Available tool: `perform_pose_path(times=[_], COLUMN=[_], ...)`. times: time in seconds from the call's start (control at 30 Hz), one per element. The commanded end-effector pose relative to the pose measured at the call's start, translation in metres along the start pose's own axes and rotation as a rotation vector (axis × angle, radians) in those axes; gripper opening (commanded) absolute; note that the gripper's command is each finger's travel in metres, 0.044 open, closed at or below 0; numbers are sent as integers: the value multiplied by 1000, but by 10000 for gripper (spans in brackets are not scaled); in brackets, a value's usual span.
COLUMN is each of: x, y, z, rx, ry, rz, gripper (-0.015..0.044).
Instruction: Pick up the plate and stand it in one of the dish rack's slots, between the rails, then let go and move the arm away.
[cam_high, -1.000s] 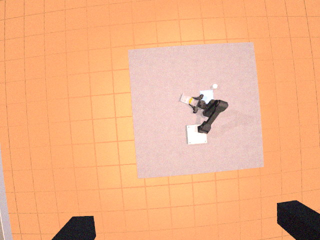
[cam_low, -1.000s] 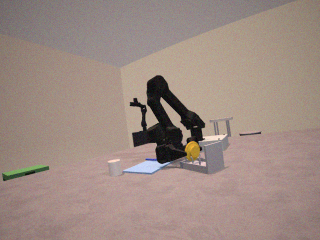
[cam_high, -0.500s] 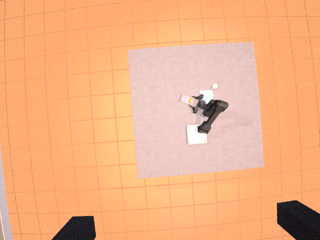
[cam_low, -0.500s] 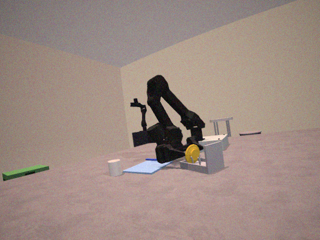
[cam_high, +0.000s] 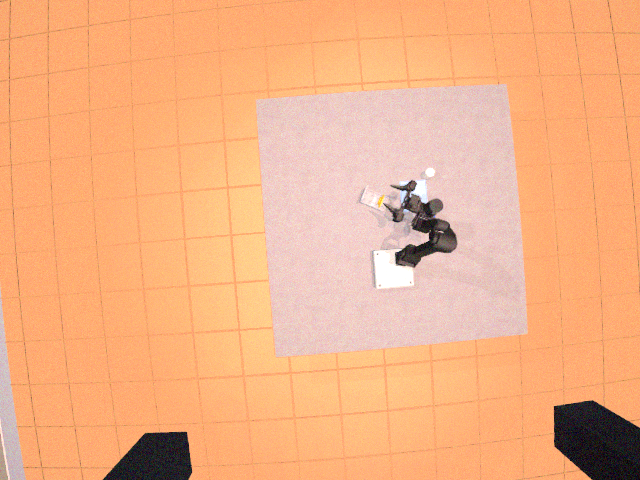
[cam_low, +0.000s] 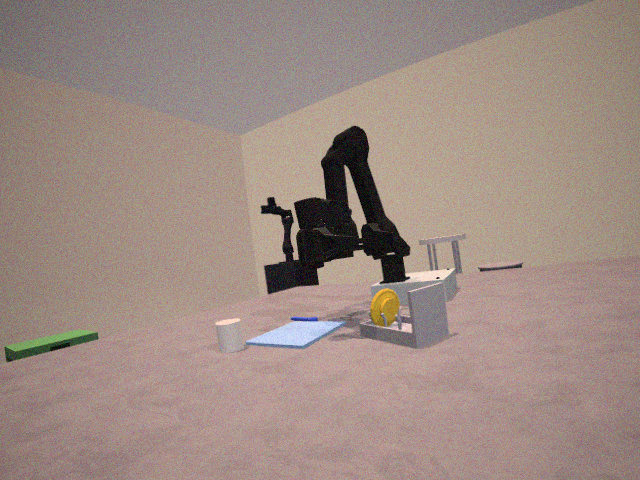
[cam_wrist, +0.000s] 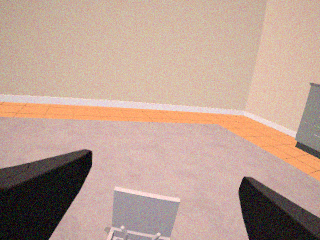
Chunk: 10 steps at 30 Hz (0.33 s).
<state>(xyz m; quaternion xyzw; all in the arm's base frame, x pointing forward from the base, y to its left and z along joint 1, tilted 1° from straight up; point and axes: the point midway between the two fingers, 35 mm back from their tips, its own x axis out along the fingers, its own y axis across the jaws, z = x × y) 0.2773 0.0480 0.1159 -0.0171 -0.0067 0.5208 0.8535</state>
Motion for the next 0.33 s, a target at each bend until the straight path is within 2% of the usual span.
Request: perform_pose_path(times=[0.0, 0.3], x=[0, 6], y=[0, -50], z=[8, 8], rx=[5, 170], ry=[-3, 46], rz=[6, -152], gripper=[400, 400])
